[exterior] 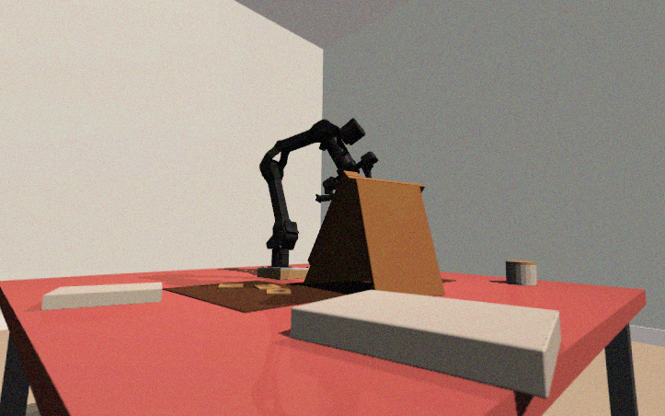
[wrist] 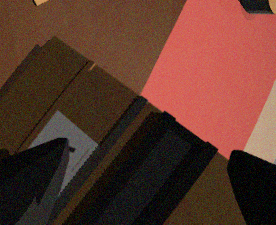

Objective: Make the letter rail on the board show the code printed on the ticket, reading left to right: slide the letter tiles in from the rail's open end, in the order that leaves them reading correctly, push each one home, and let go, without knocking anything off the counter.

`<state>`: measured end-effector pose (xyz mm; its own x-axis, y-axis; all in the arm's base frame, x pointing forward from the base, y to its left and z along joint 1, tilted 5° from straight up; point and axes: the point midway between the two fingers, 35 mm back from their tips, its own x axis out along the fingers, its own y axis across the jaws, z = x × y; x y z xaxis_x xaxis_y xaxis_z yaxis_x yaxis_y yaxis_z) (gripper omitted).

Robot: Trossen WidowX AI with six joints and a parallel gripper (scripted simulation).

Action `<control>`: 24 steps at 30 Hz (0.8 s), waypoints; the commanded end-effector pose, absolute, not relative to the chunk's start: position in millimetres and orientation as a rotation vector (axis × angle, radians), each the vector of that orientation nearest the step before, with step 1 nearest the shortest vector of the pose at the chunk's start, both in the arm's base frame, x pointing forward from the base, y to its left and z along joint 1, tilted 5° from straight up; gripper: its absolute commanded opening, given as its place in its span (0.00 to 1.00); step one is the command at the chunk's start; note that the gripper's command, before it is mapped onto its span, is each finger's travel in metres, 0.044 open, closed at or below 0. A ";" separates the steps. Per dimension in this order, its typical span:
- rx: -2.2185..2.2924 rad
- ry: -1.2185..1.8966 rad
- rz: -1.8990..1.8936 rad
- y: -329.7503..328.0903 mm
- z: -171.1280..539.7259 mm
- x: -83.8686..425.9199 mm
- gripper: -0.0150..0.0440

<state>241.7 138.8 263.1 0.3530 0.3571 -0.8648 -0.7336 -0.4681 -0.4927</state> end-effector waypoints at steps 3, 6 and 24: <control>-2.032 -0.059 1.787 192.3 192.9 211.2 0.83; -2.161 -0.256 1.930 207.2 171.0 195.7 0.83; -2.428 -1.732 2.469 231.9 67.9 88.1 0.83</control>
<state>105.3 237.0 88.4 -0.0443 0.1264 -0.9910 0.8208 -0.5609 -0.1082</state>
